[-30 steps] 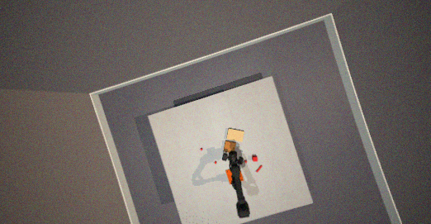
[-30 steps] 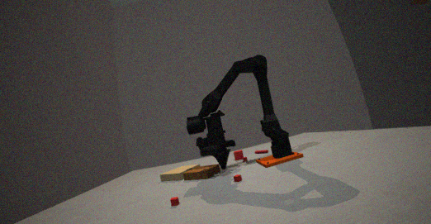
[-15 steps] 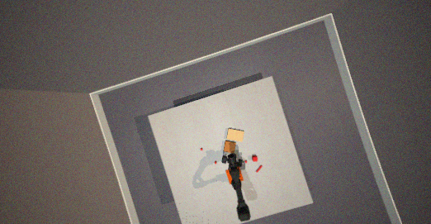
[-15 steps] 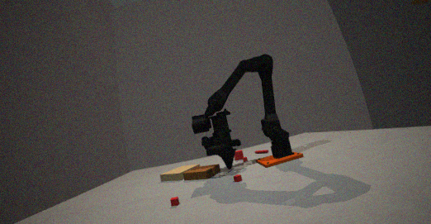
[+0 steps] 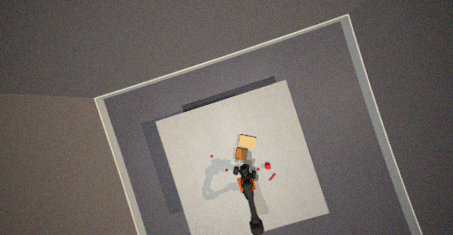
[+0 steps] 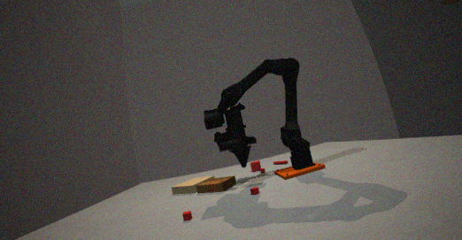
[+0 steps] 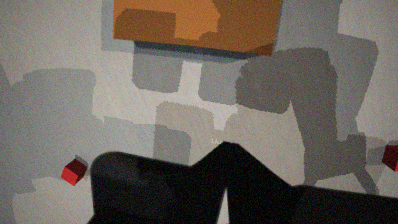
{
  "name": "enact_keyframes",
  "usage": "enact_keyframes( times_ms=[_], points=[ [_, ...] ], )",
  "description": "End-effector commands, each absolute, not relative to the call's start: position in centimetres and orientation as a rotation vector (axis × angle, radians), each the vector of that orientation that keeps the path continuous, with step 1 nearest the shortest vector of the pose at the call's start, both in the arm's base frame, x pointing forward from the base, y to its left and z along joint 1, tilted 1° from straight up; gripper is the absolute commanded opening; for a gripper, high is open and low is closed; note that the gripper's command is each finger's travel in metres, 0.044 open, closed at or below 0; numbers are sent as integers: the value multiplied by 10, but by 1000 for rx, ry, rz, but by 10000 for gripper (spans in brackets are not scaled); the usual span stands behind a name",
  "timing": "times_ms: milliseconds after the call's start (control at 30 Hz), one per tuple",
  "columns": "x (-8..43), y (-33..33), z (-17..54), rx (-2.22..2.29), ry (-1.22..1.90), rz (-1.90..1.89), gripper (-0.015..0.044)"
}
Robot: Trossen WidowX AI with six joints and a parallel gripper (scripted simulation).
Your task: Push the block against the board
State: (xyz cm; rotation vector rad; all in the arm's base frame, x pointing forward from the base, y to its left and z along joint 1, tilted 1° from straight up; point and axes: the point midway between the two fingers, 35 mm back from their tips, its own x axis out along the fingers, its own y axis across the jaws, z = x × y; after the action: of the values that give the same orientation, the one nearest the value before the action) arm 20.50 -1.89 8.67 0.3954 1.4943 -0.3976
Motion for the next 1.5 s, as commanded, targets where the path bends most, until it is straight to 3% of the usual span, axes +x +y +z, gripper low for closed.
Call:
enact_keyframes(
  times_ms=[0, 1467],
  points=[
    [205, -19, 87, 391, 1495, -393, 0],
    [342, 29, 101, -804, 1385, 756, 0]
  ],
)
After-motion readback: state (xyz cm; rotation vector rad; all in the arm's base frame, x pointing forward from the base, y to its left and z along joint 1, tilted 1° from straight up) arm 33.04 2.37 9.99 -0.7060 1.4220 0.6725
